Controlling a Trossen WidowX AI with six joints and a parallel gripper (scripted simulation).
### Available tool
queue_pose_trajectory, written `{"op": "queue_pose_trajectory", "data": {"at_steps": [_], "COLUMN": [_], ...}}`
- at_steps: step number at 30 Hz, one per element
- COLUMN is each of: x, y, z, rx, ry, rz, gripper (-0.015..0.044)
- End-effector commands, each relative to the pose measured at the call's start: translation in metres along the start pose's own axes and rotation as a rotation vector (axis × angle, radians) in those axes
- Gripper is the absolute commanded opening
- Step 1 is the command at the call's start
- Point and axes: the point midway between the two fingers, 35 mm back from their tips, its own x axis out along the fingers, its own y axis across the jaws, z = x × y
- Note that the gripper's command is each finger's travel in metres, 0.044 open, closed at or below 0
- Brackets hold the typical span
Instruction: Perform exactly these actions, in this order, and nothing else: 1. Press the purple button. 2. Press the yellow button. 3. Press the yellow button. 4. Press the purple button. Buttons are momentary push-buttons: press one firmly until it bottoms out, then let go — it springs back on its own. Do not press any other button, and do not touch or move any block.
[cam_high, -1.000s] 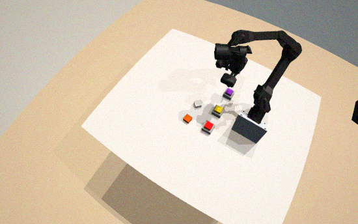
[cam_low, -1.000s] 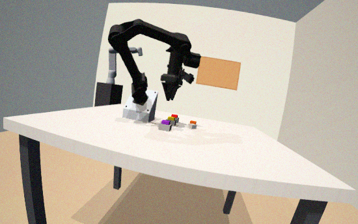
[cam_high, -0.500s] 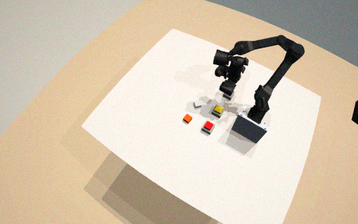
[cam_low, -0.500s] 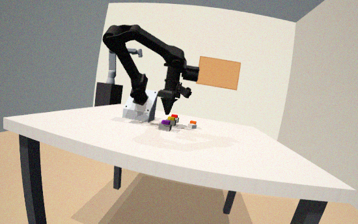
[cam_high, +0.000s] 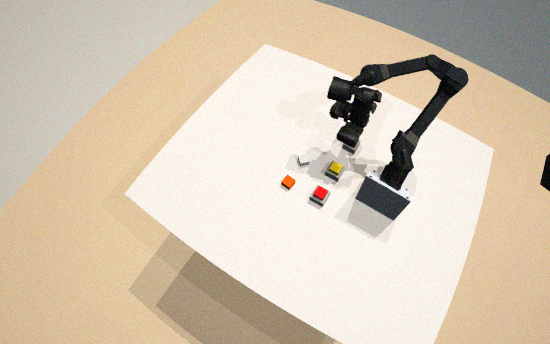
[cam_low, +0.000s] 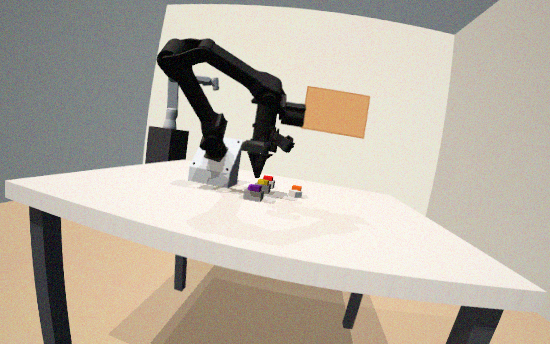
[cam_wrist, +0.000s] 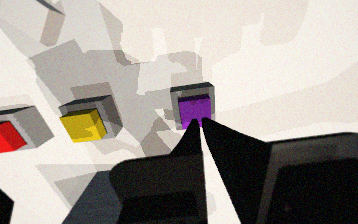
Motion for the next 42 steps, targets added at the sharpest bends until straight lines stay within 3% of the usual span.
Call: {"op": "queue_pose_trajectory", "data": {"at_steps": [1,16,36,42], "x": [0.007,0.029,0.029,-0.003], "y": [0.000,-0.001,-0.001,0.000], "z": [-0.001,-0.002,-0.002,-0.002], "rx": [-0.008,-0.007,-0.007,-0.008], "ry": [0.003,0.003,0.003,0.003], "rz": [-0.003,-0.006,-0.006,-0.004], "gripper": [0.0020,0.0020,0.0020,0.0020]}}
